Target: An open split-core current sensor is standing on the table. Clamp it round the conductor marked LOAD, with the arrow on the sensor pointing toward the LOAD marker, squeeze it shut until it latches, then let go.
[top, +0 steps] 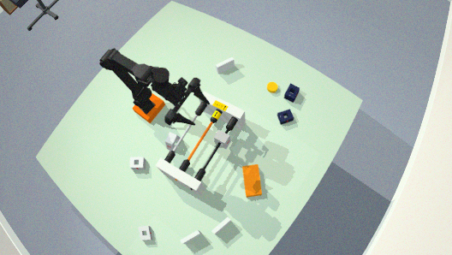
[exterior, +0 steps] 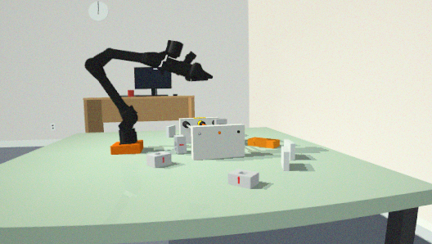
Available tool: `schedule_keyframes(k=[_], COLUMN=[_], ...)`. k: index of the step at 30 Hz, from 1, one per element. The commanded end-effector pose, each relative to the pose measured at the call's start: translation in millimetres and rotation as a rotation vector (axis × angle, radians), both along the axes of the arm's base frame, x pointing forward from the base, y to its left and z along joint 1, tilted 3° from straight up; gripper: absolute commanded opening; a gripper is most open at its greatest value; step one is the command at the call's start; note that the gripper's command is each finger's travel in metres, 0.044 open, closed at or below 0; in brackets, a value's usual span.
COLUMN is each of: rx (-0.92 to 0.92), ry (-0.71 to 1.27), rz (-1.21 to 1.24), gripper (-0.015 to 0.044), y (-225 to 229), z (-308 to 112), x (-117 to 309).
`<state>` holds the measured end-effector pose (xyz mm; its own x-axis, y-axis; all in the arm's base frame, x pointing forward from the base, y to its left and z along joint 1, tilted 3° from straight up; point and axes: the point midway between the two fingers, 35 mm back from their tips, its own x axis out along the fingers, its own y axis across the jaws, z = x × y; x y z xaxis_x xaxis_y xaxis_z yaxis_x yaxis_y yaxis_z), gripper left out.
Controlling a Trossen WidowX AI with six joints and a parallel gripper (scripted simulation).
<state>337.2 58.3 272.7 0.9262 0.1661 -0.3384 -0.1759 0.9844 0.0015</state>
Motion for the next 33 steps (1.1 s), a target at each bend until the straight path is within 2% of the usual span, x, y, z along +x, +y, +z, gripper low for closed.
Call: schedule_keyframes(k=[1, 11, 33], rx=[-0.101, -0.265, -0.267], ry=[0.401, 0.793, 0.796], rz=[0.201, 0.372, 0.373], gripper=[0.0440, 0.0440, 0.0440], y=[62.5, 105.7, 106.0], z=[-50.3, -85.3, -85.6], x=[-12.1, -57.4, -57.9])
